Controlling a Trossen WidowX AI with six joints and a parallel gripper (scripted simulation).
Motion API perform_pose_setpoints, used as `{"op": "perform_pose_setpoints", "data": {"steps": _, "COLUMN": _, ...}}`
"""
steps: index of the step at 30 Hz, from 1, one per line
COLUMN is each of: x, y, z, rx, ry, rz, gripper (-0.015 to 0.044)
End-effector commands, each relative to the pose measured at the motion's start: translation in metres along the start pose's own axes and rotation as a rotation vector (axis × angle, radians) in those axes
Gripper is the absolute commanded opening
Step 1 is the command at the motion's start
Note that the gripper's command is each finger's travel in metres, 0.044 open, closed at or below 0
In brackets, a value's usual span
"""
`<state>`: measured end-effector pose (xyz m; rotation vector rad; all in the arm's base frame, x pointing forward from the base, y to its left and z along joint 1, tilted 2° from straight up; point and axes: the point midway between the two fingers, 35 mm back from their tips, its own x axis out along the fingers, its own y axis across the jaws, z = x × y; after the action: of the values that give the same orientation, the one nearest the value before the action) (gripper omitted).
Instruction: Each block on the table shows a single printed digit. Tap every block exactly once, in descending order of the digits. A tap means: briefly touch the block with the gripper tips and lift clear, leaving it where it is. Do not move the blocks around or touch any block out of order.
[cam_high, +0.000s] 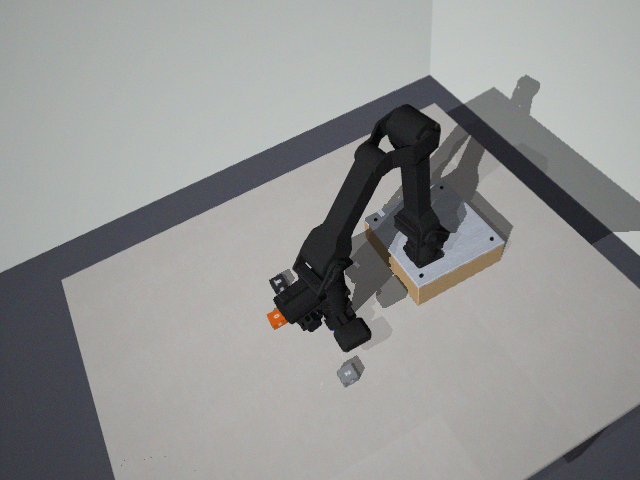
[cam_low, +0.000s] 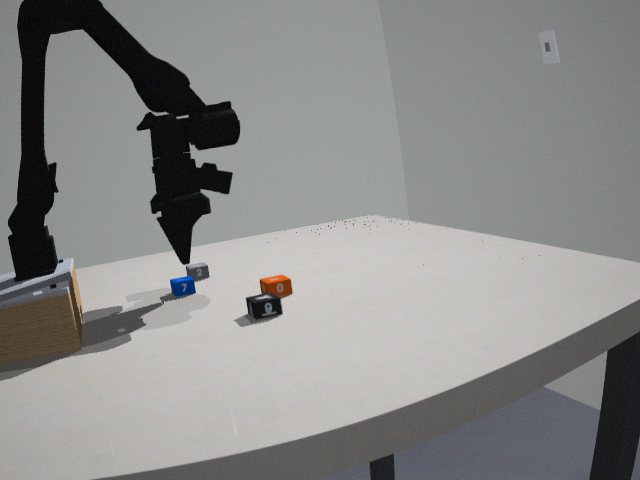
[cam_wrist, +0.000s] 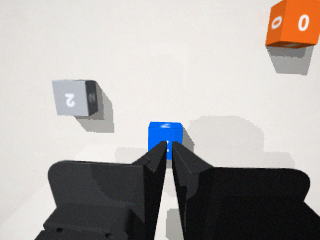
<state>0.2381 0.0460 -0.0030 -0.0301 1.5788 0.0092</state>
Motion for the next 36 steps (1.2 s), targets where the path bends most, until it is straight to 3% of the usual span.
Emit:
{"op": "perform_pose_setpoints", "data": {"steps": 1, "x": 0.007, "y": 0.000, "z": -0.002, "rx": 0.004, "ry": 0.007, "rz": 0.002, "gripper": 0.0020}}
{"op": "perform_pose_setpoints", "data": {"steps": 19, "x": 0.027, "y": 0.000, "z": -0.003, "rx": 0.004, "ry": 0.007, "rz": 0.002, "gripper": 0.0020}}
{"op": "perform_pose_setpoints", "data": {"steps": 23, "x": -0.001, "y": 0.000, "z": -0.002, "rx": 0.004, "ry": 0.007, "rz": 0.002, "gripper": 0.0020}}
{"op": "perform_pose_setpoints", "data": {"steps": 28, "x": -0.006, "y": 0.000, "z": -0.002, "rx": 0.004, "ry": 0.007, "rz": 0.002, "gripper": 0.0020}}
{"op": "perform_pose_setpoints", "data": {"steps": 33, "x": -0.073, "y": 0.000, "z": 0.000, "rx": 0.004, "ry": 0.007, "rz": 0.003, "gripper": 0.0020}}
{"op": "perform_pose_setpoints", "data": {"steps": 36, "x": -0.084, "y": 0.000, "z": -0.001, "rx": 0.004, "ry": 0.007, "rz": 0.003, "gripper": 0.0020}}
